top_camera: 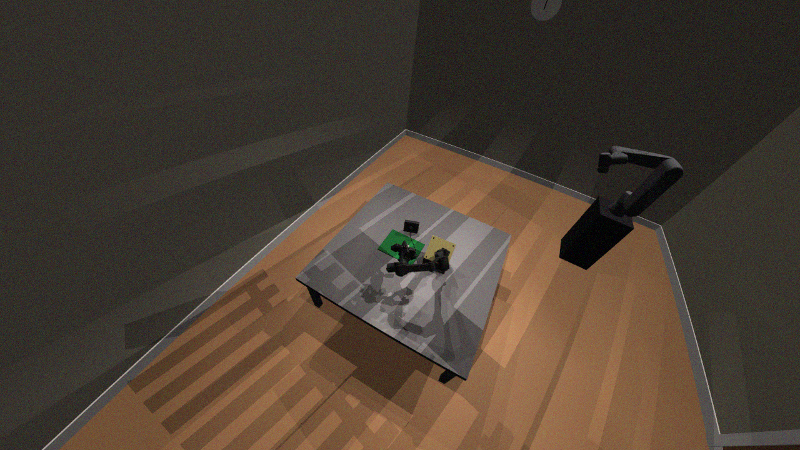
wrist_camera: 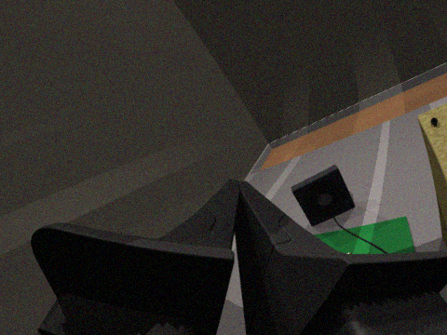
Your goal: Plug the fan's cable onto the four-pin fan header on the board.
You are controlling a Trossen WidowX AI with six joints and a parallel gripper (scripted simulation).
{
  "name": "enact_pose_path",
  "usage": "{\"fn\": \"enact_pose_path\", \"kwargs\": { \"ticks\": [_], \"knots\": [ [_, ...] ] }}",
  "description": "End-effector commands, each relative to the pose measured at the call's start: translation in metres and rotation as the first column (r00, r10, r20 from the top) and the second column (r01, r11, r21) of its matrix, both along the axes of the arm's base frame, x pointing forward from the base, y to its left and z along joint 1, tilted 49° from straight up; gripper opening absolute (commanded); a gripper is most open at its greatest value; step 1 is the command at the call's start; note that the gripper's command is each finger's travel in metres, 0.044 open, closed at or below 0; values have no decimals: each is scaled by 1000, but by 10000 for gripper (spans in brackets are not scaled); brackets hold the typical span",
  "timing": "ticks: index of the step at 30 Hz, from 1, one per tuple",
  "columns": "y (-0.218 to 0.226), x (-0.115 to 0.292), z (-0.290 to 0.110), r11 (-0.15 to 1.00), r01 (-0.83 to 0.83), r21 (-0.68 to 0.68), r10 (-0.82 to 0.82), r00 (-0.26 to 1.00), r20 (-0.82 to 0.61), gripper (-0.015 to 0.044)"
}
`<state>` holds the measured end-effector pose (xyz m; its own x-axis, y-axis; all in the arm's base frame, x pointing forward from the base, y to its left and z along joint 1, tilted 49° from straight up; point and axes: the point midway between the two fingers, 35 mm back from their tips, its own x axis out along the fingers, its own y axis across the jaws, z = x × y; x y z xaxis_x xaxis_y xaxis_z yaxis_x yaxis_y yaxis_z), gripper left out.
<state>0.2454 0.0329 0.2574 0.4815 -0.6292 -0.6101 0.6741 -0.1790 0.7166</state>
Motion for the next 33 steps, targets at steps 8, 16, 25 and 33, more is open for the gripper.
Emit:
{"fn": "enact_pose_path", "kwargs": {
  "ticks": [8, 16, 25, 33],
  "knots": [
    [2, 3, -20, 991, -130, -34, 121, 972, -202, 210],
    [11, 9, -82, 803, -585, 114, 496, 549, -673, 210],
    [21, 13, -134, 417, -804, 425, 695, -20, -719, 210],
    [26, 14, -158, 111, -823, 557, 690, -340, -639, 210]
  ]
}}
